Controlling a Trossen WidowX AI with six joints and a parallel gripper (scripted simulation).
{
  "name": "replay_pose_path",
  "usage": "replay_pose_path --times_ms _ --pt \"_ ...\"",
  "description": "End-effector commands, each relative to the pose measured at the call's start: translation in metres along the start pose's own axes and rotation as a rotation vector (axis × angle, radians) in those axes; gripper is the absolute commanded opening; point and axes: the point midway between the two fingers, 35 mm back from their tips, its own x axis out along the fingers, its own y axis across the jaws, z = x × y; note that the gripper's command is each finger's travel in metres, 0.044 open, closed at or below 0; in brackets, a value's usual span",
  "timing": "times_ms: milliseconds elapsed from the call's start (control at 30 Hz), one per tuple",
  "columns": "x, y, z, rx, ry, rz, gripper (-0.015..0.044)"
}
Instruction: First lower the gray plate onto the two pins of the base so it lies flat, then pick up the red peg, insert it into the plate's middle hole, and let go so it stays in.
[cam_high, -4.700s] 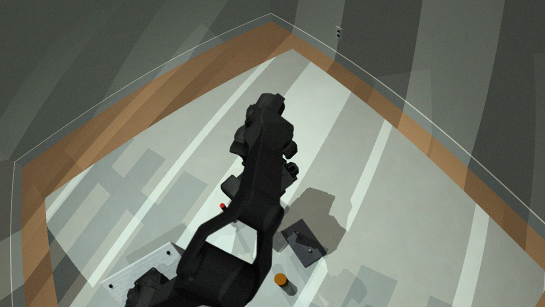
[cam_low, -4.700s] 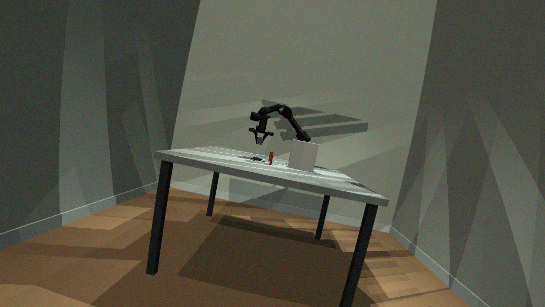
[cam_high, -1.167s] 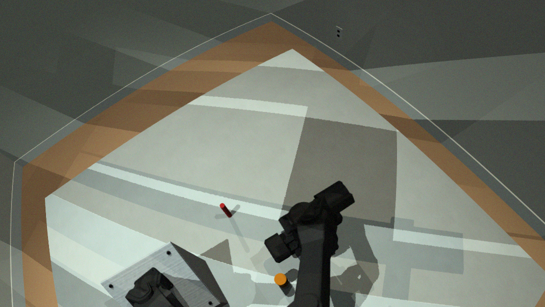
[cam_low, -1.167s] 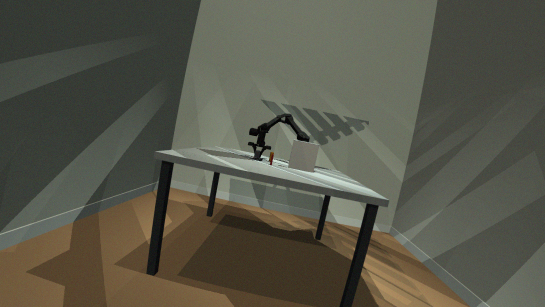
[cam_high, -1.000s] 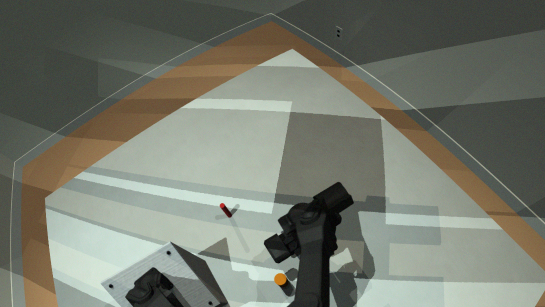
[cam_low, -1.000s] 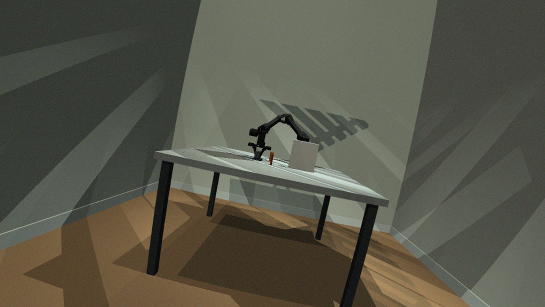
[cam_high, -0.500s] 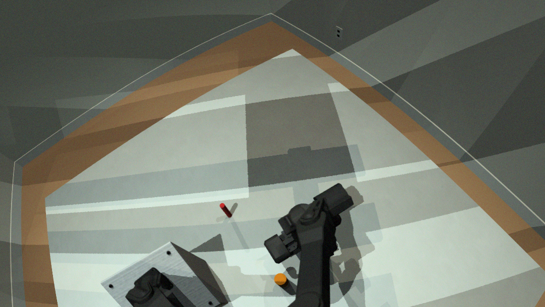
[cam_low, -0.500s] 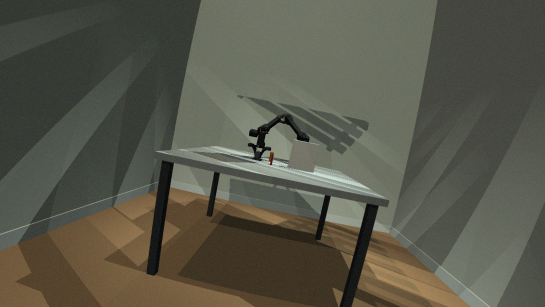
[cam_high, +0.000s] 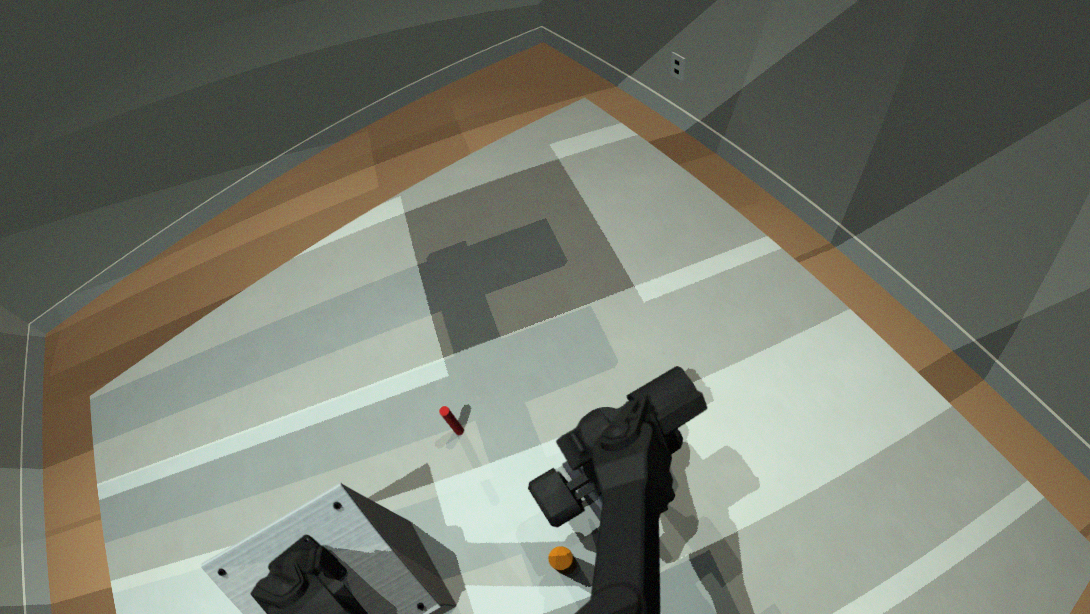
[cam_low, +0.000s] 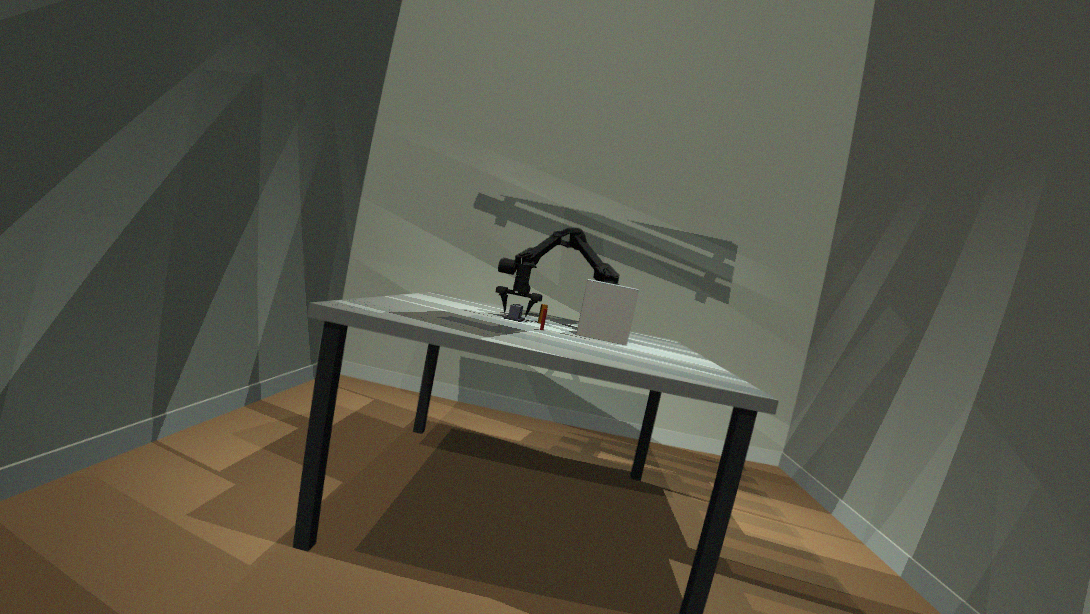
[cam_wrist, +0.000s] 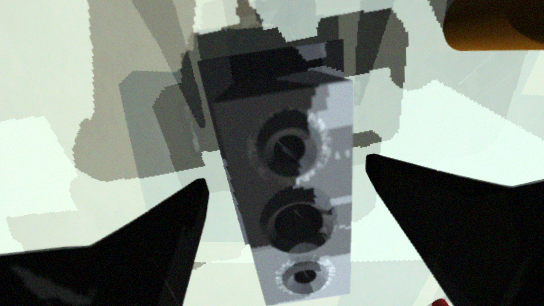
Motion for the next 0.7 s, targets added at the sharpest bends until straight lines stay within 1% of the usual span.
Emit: replay_pose_path --times_ms 0,67,233,333,667 --pt "0.000 0.000 0.000 0.000 0.000 0.001 0.0440" --pt "-0.011 0.002 -0.001 0.000 0.003 0.001 0.0440" --pt "-0.092 0.005 -0.003 -0.004 0.007 0.000 0.0440" --pt "-0.120 0.001 -0.001 -0.005 0.002 -0.001 0.0440" --pt "-0.122 0.001 -0.007 -0.012 0.004 0.000 0.0440"
